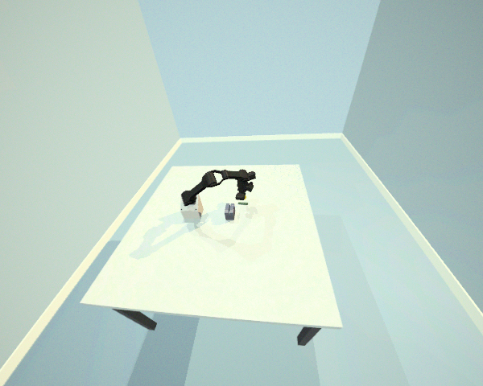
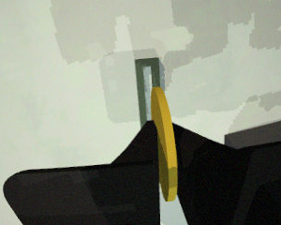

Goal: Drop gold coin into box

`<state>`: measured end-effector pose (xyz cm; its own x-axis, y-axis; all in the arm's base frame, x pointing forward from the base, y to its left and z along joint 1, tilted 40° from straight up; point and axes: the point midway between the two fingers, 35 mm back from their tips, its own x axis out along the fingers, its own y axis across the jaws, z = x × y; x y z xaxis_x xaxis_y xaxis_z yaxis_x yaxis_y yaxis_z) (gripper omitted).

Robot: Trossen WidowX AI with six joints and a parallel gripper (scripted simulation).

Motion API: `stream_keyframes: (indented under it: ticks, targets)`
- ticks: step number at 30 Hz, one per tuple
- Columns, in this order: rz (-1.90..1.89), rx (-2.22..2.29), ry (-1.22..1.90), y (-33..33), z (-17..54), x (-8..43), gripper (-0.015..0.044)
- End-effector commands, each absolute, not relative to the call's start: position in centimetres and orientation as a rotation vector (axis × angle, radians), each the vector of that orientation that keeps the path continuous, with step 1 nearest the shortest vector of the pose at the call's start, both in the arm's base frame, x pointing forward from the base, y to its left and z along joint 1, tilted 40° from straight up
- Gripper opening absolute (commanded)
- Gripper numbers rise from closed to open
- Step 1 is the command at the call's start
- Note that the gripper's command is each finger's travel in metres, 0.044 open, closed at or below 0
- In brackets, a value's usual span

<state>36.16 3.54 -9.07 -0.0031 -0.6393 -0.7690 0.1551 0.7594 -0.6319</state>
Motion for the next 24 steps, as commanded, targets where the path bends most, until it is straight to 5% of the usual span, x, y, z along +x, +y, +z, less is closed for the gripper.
stream_keyframes:
  ticks: [1,24]
  targets:
    - [-0.655,-0.411,1.446,4.3,-8.2,36.2,0.0]
    - [-0.762,-0.29,1.385,6.7,-5.0,35.9,0.0]
